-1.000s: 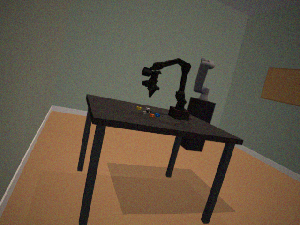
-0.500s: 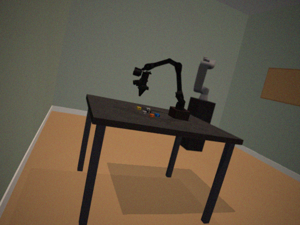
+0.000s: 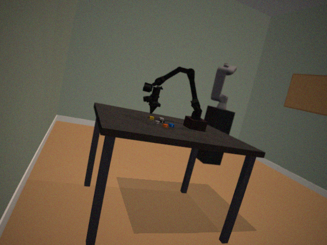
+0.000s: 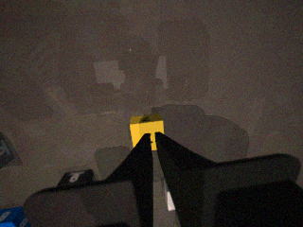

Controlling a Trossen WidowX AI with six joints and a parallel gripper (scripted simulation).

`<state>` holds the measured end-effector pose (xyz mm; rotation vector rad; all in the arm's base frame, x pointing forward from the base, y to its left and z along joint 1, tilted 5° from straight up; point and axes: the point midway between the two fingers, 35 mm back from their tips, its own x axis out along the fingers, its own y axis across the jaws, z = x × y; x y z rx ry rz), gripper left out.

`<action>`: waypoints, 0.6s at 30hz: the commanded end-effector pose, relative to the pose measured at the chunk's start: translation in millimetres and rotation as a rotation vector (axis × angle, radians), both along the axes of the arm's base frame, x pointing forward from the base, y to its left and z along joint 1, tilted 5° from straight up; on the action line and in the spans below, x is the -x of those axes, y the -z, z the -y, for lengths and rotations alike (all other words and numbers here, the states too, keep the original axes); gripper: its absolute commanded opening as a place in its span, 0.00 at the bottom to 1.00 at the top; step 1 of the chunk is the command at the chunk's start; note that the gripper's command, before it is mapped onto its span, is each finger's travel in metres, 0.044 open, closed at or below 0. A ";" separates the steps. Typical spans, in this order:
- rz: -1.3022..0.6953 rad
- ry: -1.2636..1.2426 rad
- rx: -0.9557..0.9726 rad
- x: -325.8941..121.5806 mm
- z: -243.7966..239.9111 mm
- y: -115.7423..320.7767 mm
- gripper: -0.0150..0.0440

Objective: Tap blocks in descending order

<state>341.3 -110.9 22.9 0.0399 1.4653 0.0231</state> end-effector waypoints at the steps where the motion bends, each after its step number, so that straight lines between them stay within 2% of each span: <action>1: -0.011 0.001 -0.008 2.4 -1.9 10.9 0.29; 18: -0.012 0.001 -0.008 1.3 -2.9 27.4 0.29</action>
